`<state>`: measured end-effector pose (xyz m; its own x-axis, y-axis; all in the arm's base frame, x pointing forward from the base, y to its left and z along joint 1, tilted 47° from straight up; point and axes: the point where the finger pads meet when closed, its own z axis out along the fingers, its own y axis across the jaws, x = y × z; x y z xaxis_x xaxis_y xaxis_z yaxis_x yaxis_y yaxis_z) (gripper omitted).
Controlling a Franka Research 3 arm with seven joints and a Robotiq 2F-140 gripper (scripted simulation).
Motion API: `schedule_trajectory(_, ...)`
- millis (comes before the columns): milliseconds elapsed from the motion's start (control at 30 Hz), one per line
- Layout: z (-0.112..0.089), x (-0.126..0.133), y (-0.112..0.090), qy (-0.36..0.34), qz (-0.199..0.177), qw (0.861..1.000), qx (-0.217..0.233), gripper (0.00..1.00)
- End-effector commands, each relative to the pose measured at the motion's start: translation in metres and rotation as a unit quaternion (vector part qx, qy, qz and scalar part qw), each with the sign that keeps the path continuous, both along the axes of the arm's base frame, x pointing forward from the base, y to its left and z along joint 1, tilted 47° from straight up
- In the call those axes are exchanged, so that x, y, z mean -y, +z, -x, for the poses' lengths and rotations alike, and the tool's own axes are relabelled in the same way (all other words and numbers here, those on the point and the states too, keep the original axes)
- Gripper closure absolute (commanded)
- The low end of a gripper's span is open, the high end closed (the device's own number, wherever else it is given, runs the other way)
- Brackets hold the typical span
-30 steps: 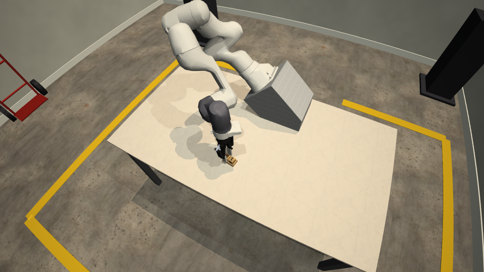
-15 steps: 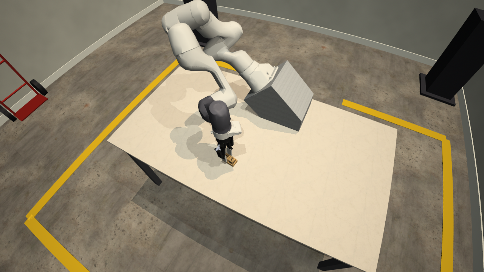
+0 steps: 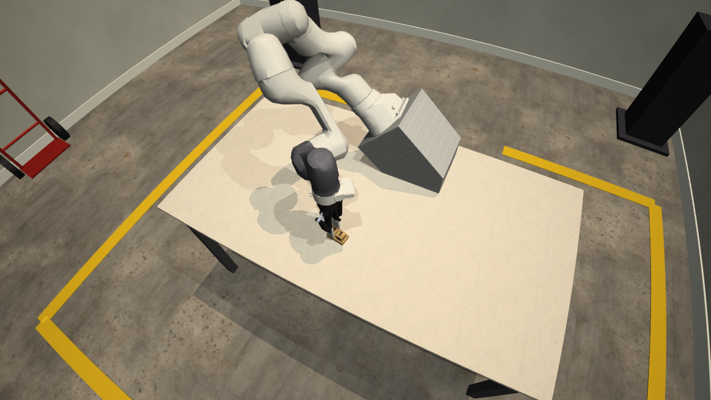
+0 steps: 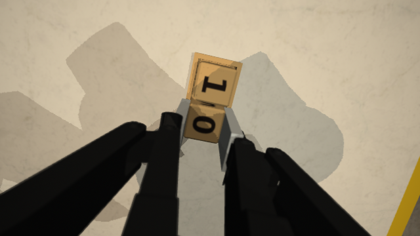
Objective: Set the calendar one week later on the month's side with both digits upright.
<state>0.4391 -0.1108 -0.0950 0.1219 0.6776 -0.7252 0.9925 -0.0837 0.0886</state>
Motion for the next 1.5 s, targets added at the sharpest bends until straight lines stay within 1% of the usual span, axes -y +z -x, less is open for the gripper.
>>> schedule_trajectory(0, -0.001, 0.000, 0.000, -0.001, -0.001, 1.000, 0.003, 0.84)
schedule_trajectory(1133, -0.001, -0.001, 0.001, -0.001, -0.001, 1.000, 0.003, 0.84)
schedule_trajectory(1300, -0.001, -0.014, 0.013, -0.001, -0.001, 1.000, 0.003, 0.84)
schedule_trajectory(1467, -0.001, -0.040, 0.037, -0.001, -0.001, 1.000, 0.003, 0.84)
